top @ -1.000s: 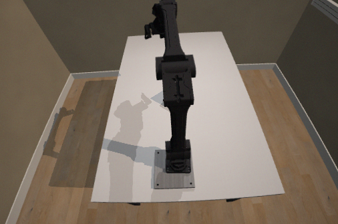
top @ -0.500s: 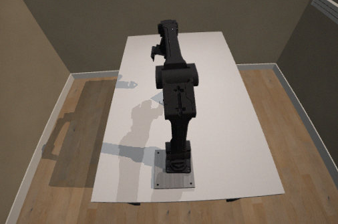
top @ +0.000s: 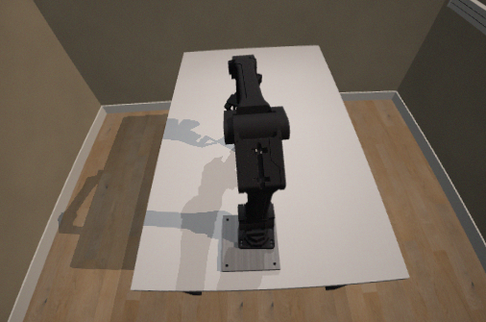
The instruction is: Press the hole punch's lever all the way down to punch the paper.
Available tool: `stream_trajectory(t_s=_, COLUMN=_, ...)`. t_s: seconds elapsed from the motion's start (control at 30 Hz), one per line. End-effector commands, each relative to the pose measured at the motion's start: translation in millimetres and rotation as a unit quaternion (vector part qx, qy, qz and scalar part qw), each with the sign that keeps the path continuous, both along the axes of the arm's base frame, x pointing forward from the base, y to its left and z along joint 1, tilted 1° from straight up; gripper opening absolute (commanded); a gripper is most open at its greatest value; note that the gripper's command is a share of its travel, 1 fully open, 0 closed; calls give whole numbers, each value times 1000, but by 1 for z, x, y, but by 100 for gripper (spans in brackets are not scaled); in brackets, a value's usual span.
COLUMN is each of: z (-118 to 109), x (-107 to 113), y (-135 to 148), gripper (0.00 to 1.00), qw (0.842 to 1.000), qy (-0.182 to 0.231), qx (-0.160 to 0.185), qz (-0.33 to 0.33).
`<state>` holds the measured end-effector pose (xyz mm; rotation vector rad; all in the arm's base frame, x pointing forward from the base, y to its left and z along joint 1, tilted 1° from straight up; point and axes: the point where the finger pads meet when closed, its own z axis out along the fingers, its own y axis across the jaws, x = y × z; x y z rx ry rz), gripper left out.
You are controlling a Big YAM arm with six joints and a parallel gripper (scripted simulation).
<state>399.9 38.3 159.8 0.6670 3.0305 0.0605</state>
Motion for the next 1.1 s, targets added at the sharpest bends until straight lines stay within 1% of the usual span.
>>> stream_trajectory(t_s=0.0, z=1, x=-21, y=-1, gripper=100, qw=997, qy=7, qx=-13, qz=-72)
stream_trajectory(t_s=0.07, z=-1, x=-23, y=-2, gripper=100, qw=997, qy=8, qx=-16, qz=-76)
stream_trajectory(t_s=0.23, z=11, x=-9, y=-1, gripper=100, qw=997, qy=-13, qx=-12, qz=-77)
stream_trajectory(t_s=0.37, z=13, x=-5, y=-1, gripper=100, qw=997, qy=-16, qx=-12, qz=-77)
stream_trajectory(t_s=0.4, z=13, x=-4, y=-1, gripper=0, qw=997, qy=-17, qx=-12, qz=-77)
stream_trajectory(t_s=0.63, z=13, x=1, y=-1, gripper=0, qw=997, qy=-18, qx=-11, qz=-78)
stream_trajectory(t_s=1.07, z=12, x=1, y=-1, gripper=0, qw=997, qy=-16, qx=-11, qz=-77)
